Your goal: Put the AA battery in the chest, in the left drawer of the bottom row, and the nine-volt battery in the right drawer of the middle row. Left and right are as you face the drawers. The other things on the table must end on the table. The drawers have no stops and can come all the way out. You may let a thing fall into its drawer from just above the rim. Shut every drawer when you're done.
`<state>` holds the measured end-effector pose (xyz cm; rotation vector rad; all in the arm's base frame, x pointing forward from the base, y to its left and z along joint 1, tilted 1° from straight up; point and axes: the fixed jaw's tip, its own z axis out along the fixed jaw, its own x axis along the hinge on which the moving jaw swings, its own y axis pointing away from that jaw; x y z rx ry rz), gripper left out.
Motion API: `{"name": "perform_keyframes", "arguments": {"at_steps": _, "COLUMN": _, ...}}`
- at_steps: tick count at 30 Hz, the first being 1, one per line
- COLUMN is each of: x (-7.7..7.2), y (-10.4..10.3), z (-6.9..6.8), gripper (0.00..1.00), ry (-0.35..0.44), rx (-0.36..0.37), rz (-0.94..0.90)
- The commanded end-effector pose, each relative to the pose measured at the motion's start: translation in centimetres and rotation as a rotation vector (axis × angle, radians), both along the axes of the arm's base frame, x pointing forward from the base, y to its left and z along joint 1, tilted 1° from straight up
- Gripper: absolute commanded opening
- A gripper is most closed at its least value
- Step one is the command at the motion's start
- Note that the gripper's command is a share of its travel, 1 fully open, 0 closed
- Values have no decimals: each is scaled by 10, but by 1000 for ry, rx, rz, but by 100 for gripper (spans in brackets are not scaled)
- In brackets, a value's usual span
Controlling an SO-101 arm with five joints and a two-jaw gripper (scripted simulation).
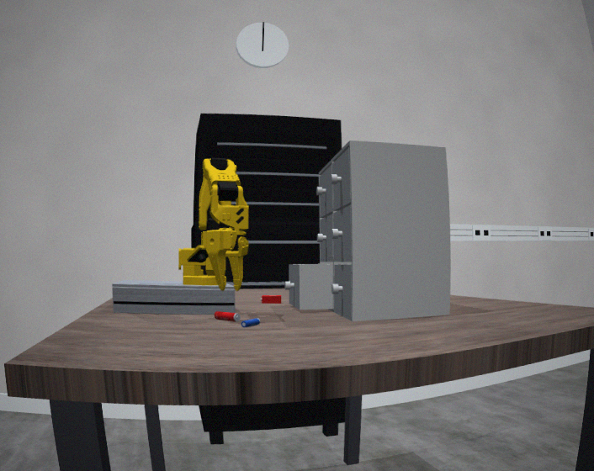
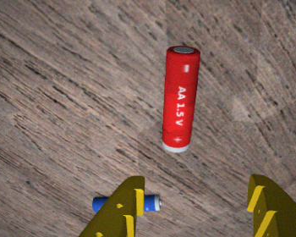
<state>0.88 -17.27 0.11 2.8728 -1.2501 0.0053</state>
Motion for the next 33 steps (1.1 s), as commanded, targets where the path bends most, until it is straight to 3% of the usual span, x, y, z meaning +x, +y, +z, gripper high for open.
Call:
{"name": "perform_keyframes", "arguments": {"at_steps": 1, "x": -2, "y": 4, "z": -4, "gripper": 21, "ry": 1, "rx": 23, "rz": -2}}
{"name": "perform_keyframes", "arguments": {"at_steps": 33, "x": -3, "y": 8, "z": -8, "gripper": 21, "ry": 1, "rx": 23, "rz": -2}}
